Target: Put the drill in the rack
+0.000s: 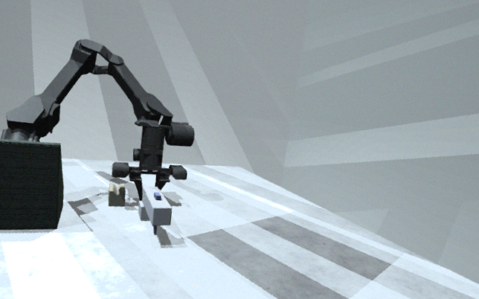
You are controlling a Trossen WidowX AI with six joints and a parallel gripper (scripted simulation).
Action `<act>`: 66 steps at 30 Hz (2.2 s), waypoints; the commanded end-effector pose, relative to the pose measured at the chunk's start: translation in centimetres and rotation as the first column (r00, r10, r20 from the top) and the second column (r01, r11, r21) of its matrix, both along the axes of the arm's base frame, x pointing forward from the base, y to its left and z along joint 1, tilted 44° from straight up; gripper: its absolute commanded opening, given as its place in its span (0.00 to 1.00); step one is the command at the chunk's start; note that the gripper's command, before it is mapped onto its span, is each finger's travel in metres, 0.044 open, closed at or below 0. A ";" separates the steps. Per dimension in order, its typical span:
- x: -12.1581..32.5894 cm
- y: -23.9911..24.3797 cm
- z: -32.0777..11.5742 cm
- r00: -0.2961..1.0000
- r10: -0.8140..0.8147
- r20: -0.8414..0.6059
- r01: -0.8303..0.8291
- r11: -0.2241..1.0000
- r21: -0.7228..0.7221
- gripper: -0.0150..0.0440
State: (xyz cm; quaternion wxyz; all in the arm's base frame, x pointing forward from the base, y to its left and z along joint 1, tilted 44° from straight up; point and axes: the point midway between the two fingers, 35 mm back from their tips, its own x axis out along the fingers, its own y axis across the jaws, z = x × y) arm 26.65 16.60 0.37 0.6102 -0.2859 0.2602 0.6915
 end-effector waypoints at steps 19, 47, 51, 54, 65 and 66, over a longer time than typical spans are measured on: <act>-0.2 -0.2 0.2 1.000 0.003 -0.003 -0.003 1.000 -0.002 0.25; -0.3 0.8 1.1 1.000 0.003 -0.003 -0.003 1.000 -0.001 0.25; -0.3 1.1 1.5 1.000 0.003 -0.003 -0.003 1.000 -0.001 0.25; -0.3 1.4 1.8 1.000 0.003 -0.003 -0.003 1.000 -0.001 0.25; -0.3 2.7 3.1 1.000 0.003 -0.003 -0.003 1.000 0.000 0.25; -0.3 2.7 3.1 1.000 0.003 -0.003 -0.003 1.000 0.000 0.25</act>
